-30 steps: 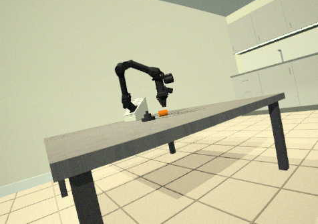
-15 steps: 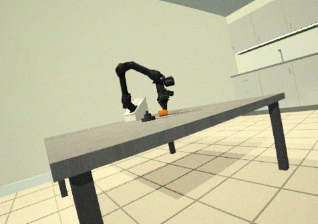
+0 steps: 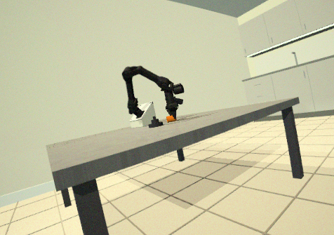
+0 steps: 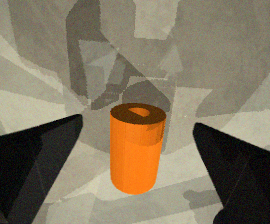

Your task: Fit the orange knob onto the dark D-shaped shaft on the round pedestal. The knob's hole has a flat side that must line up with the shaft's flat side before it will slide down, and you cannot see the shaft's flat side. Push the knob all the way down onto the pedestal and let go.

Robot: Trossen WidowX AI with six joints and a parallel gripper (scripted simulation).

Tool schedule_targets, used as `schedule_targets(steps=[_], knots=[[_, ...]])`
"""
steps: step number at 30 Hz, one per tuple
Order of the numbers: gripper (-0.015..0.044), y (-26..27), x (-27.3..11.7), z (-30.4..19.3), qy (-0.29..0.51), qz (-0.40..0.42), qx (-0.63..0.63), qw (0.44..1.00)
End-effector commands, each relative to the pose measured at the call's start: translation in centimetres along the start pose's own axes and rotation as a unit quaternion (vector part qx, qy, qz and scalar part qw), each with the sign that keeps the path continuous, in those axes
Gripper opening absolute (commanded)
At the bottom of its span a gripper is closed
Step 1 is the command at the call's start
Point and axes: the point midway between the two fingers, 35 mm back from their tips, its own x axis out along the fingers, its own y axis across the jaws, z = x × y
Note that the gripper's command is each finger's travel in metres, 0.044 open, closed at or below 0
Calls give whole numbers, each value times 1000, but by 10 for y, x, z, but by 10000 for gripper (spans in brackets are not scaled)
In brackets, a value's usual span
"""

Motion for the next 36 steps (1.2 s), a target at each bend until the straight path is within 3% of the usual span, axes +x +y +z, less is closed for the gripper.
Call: schedule_targets(steps=[1, 8, 15, 27, 36], knots=[[414, 1, 5, -3, 5, 0, -4, 1000], [240, 1, 5, -3, 5, 0, -4, 1000], [240, 1, 5, -3, 5, 0, -4, 1000], [179, 1, 5, -3, 3, 0, -4, 1000], [179, 1, -2, -9, -67, 2, -2, 998]])
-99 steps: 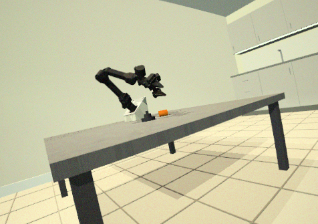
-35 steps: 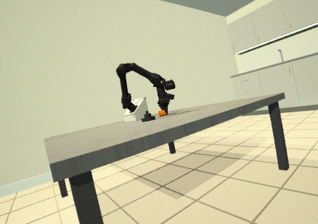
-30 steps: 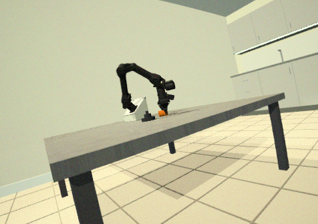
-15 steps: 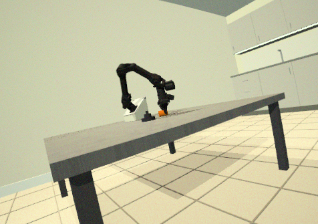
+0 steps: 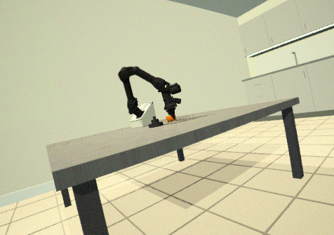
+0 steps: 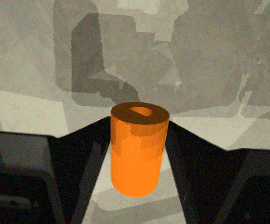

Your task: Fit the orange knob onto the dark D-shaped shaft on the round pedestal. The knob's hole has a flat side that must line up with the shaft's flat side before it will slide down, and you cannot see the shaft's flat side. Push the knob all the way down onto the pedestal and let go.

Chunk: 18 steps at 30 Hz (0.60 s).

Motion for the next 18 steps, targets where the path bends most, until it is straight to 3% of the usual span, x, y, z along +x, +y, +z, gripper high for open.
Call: schedule_targets(steps=[1, 18], knots=[[179, 1, -2, -4, -30, 2, -2, 1000], [179, 1, -12, -20, -175, 4, -2, 985]])
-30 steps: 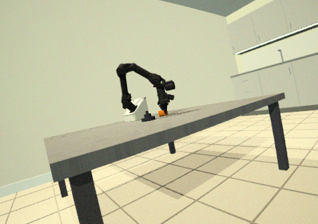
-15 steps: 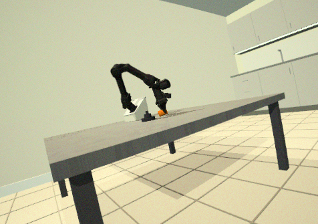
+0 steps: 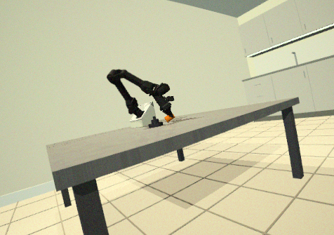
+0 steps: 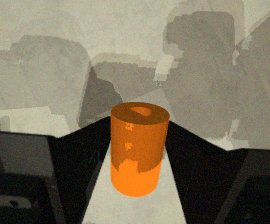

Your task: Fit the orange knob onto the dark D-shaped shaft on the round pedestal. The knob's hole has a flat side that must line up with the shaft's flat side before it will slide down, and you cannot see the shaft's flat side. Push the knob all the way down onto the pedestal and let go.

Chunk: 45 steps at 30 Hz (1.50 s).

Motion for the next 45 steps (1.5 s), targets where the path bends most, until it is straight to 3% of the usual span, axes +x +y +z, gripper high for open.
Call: schedule_targets(steps=[1, 23, 45], knots=[[179, 1, -2, -4, -31, 2, -2, 1000], [179, 1, -14, -26, -218, 3, -4, 976], [179, 2, -18, -51, -398, 6, -5, 918]])
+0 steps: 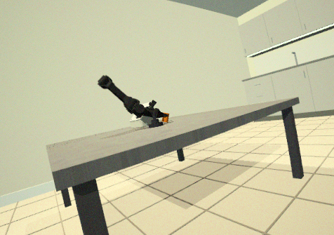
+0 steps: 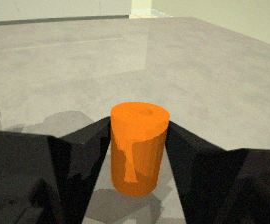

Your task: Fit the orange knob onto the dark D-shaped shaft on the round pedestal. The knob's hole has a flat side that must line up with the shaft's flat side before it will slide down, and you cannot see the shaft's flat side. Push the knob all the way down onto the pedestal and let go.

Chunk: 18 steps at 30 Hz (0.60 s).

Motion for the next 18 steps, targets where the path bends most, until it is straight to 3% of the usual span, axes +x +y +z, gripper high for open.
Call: schedule_targets(steps=[1, 8, 13, 16, 18], knots=[[179, 2, -3, -3, -31, 2, 0, 1000], [179, 3, -8, -9, -91, 2, 0, 996], [179, 2, -9, -8, -65, 1, 0, 998], [258, 3, -7, -7, -74, 3, 0, 997], [260, 3, -7, -7, -74, 3, 0, 997]])
